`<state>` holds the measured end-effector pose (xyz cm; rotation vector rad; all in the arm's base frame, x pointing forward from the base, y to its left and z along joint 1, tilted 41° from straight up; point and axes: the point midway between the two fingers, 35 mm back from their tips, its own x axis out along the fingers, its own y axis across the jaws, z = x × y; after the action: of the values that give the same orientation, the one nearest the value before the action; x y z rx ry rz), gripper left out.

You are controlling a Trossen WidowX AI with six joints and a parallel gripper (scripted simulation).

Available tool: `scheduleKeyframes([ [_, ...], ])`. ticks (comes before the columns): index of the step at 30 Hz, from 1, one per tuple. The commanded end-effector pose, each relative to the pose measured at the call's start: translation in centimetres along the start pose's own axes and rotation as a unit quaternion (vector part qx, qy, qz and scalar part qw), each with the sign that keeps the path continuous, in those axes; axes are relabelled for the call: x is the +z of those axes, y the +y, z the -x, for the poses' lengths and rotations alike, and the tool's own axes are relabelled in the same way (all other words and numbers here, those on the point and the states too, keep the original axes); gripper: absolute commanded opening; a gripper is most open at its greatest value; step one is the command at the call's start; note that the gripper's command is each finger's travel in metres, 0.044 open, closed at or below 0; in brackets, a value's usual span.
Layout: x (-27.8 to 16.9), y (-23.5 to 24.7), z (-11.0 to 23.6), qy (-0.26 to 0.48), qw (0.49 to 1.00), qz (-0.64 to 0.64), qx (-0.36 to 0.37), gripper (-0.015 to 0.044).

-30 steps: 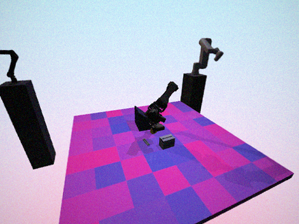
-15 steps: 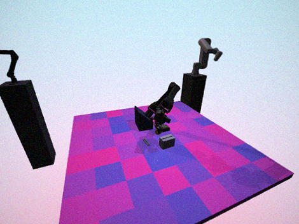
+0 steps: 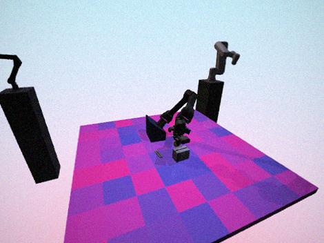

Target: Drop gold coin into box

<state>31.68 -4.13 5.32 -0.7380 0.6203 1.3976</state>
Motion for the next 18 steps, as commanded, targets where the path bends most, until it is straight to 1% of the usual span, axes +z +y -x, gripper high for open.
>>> scheduleKeyframes([
  [1,1.2,-0.6,0.2,-0.002,1.000,0.001,-0.005,0.0000],
  [7,2.4,-1.2,0.2,-0.005,1.000,0.001,-0.005,0.0000],
  [18,1.9,-1.0,-0.1,-0.004,1.000,0.001,0.000,0.0000],
])
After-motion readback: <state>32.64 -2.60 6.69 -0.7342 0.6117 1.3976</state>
